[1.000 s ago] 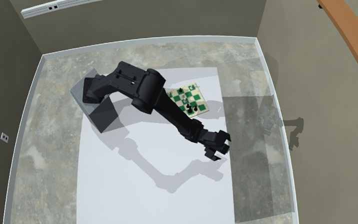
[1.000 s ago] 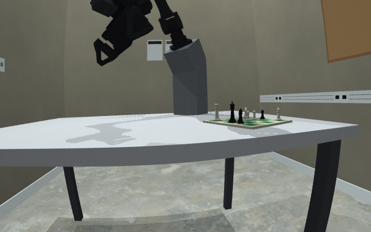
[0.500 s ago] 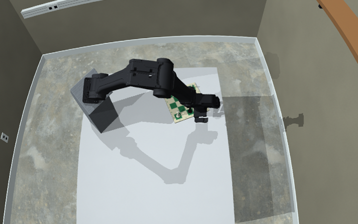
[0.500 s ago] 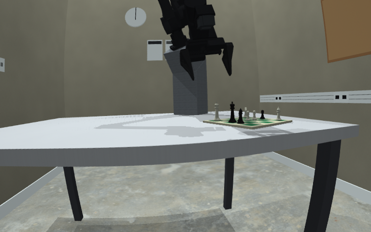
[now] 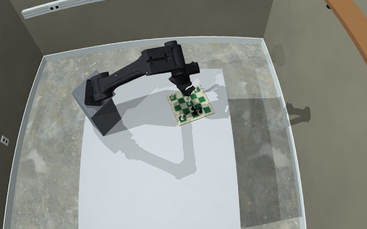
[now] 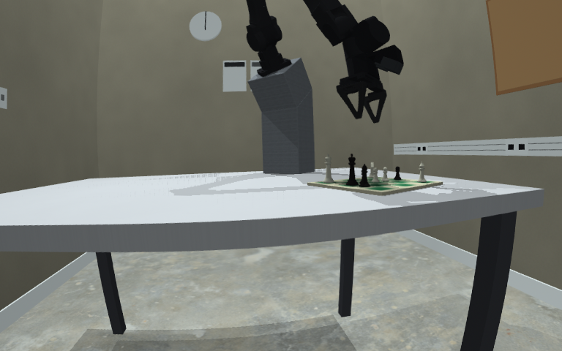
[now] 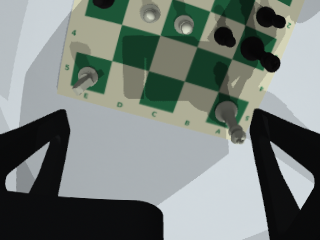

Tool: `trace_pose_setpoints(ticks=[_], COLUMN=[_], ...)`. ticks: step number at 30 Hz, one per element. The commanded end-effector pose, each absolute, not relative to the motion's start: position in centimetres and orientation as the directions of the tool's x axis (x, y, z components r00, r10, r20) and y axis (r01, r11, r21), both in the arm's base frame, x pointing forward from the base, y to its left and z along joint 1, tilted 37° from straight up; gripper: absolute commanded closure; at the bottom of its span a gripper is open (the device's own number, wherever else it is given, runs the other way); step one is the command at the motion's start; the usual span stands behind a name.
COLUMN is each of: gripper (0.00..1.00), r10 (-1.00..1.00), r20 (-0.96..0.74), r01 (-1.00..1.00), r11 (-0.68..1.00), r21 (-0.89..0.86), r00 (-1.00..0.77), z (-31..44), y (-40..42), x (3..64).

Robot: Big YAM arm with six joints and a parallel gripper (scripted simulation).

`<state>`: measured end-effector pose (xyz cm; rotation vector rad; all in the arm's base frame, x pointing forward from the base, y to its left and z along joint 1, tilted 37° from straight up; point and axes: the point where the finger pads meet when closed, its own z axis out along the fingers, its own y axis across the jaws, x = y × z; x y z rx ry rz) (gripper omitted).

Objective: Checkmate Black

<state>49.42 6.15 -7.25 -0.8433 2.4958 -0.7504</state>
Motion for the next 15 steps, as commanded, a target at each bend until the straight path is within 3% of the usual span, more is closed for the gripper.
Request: trace_pose_setpoints(ticks=[1, 5, 15], gripper=[0.0, 0.0, 0.0], r10=[-0.784, -0.847, -0.854], r20=[0.009, 0.194, 0.176], r01=[-0.631, -0.764, -0.751], r11=[0.493, 0.316, 0.311], r21=[-0.599, -0.563, -0.582], r00=[-0.621, -0.494, -0.49], z=[-9.7, -11.2, -9.7], y=[9.5, 10.3, 10.8], x=[46.8, 43.1, 44.1])
